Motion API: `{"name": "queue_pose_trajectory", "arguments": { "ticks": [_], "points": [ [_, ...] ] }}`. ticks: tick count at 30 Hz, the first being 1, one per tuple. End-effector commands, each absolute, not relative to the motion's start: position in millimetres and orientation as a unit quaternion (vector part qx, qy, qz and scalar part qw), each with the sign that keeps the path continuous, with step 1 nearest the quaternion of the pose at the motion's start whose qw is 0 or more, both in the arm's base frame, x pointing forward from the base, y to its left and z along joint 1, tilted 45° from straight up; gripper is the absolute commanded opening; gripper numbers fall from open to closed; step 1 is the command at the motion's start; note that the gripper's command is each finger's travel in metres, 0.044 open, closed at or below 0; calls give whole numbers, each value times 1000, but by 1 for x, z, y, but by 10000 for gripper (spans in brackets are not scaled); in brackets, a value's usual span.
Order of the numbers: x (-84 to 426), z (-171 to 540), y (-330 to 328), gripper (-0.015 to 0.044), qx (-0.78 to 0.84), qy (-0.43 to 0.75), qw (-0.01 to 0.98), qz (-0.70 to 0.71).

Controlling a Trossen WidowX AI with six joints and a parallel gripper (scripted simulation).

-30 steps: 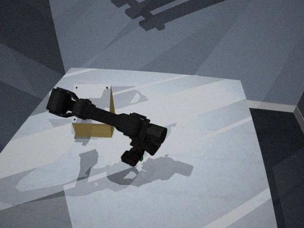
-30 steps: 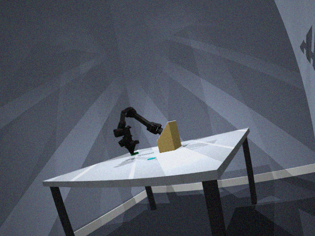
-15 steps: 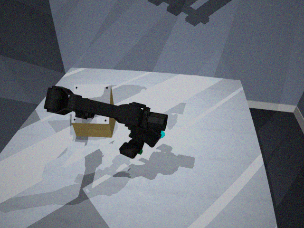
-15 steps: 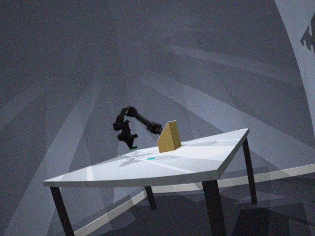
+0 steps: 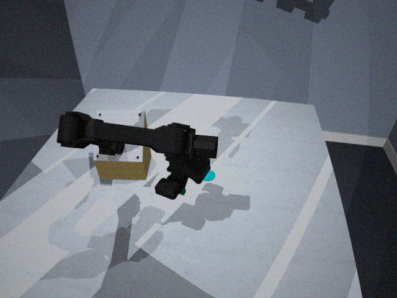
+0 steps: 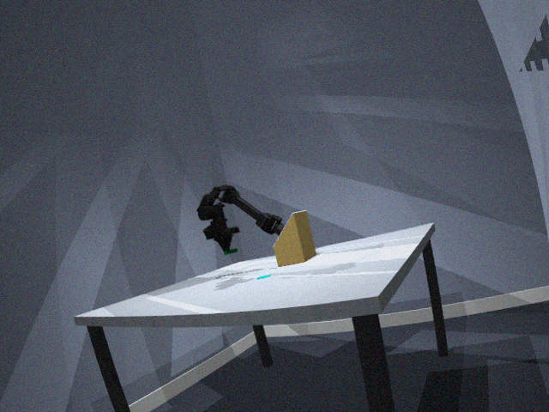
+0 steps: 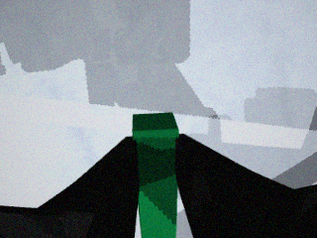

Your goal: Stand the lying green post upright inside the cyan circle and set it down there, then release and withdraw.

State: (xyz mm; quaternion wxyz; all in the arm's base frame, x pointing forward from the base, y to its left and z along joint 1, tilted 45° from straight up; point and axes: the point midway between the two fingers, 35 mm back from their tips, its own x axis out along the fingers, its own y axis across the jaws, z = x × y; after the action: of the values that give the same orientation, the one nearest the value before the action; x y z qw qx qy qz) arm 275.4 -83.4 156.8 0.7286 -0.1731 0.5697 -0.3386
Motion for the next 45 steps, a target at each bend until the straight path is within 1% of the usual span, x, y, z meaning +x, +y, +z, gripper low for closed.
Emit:
{"name": "queue_pose_trajectory", "arguments": {
  "ticks": [1, 22, 45],
  "points": [
    [281, 153, -75, 23, -202, 582, 721, -316],
    [309, 119, -25, 23, -358, 637, 662, -168],
    [327, 80, 29, 23, -504, 660, 557, -11]
  ]
}}
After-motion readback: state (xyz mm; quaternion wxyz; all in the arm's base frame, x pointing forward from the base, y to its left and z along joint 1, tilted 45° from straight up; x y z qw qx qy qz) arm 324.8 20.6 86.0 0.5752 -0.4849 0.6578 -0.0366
